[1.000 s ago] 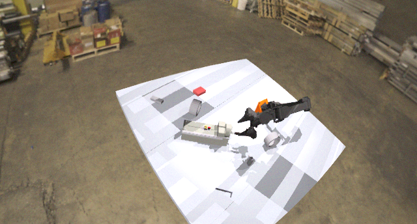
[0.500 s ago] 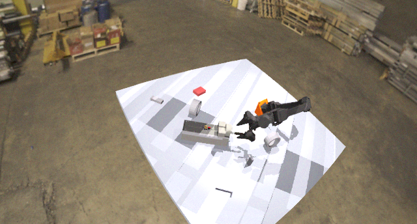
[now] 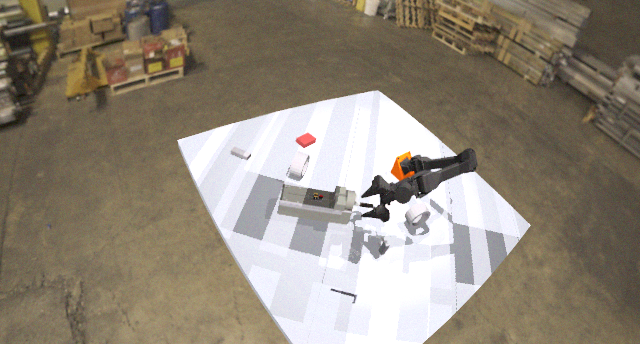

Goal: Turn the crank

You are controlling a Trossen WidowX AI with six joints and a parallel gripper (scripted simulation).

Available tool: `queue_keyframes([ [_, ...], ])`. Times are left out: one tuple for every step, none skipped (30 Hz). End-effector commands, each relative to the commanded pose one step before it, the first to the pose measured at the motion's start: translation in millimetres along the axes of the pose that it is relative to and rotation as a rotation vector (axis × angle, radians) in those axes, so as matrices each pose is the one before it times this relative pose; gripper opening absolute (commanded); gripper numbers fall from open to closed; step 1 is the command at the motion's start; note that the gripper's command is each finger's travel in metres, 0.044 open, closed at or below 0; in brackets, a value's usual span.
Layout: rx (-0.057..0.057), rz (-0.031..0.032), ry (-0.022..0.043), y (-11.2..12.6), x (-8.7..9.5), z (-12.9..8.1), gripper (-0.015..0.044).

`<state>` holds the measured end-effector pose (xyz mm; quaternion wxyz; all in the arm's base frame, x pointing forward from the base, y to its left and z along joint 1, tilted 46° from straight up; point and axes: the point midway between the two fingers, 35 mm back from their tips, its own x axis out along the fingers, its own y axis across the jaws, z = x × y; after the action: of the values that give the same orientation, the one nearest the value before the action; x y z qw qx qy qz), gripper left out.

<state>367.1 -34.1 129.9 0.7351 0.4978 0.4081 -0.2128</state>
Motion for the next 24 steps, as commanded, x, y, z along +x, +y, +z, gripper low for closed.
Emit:
queue_keyframes([
  [0.0035,-0.00424,0.00049,-1.97,5.32,-5.64,0.044],
  [0.0001,0.00016,0.00001,-0.06,1.06,-1.22,0.044],
  [0.0001,0.00017,0.00001,-0.07,1.05,-1.22,0.044],
  [0.0001,0.00018,0.00001,-0.07,1.04,-1.23,0.044],
  [0.0001,0.00018,0.0,-0.08,1.03,-1.23,0.044],
  [0.0001,0.00015,0.0,-0.07,0.83,-1.0,0.044],
  [0.0,0.00009,0.0,-0.04,0.5,-0.6,0.044],
  [0.0,0.00003,0.0,-0.01,0.16,-0.2,0.044],
  [0.0,0.0,0.0,0.0,0.0,0.0,0.0414],
  [0.0,0.0,0.0,0.0,0.0,0.0,0.0387],
  [0.0,0.0,0.0,0.0,0.0,0.0,0.0361],
  [0.0,0.0,0.0,0.0,0.0,0.0,0.0335],
  [0.0,0.0,0.0,0.0,0.0,0.0,0.0309],
  [0.0,0.0,0.0,0.0,0.0,0.0,0.0282],
  [0.0,0.0,0.0,0.0,0.0,0.0,0.0256],
  [0.0,0.0,0.0,0.0,0.0,0.0,0.023],
  [0.0,0.0,0.0,0.0,0.0,0.0,0.0204],
  [0.0,0.0,0.0,0.0,0.0,0.0,0.0177],
  [0.0,0.0,0.0,0.0,0.0,0.0,0.0151],
  [0.0,0.0,0.0,0.0,0.0,0.0,0.0125],
  [0.0,0.0,0.0,0.0,0.0,0.0,0.0099],
  [0.0,0.0,0.0,0.0,0.0,0.0,0.0073],
  [0.0,0.0,0.0,0.0,0.0,0.0,0.0046],
  [0.0,0.0,0.0,0.0,0.0,0.0,0.002],
])
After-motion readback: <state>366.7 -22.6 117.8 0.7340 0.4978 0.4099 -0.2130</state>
